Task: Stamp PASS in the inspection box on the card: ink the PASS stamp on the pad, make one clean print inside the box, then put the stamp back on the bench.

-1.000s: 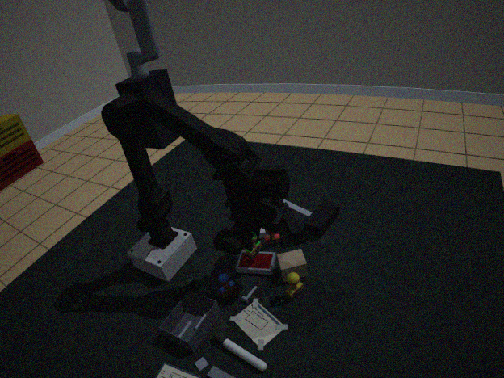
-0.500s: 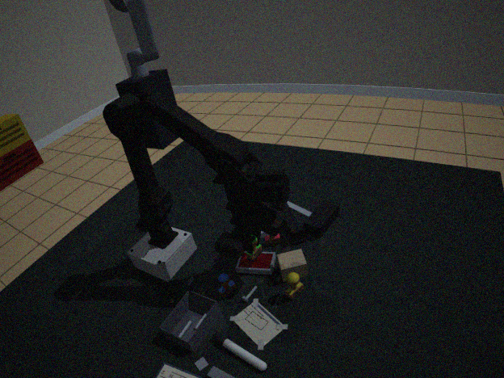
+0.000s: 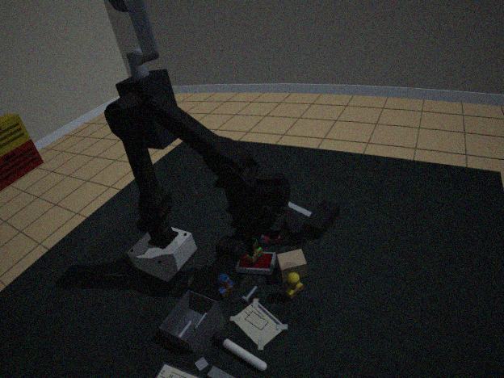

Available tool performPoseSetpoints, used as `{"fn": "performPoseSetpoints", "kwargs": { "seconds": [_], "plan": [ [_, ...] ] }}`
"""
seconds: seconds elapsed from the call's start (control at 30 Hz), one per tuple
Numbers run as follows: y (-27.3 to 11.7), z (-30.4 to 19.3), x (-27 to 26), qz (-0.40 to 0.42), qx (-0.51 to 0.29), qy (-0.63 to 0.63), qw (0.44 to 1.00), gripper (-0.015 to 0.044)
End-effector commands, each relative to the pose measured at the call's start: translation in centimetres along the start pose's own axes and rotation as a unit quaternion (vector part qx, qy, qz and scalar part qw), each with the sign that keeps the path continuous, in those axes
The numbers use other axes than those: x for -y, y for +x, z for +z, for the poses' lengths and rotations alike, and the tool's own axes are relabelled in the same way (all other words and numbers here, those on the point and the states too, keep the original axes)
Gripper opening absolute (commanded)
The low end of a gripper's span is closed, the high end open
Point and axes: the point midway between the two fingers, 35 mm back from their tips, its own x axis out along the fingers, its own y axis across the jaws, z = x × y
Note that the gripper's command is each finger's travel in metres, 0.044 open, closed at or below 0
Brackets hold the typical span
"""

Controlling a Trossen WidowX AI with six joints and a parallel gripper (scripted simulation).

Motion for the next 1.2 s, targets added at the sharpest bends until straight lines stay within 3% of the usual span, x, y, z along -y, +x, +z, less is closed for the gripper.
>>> {"fn": "performPoseSetpoints", "kwargs": {
  "seconds": [0.0,1.17],
  "plan": [
    [0.35,-0.12,0.03,0.000,-0.001,0.000,1.000,0.0000],
    [1.17,-0.18,0.03,0.000,-0.002,0.000,1.000,0.0000]
  ]
}}
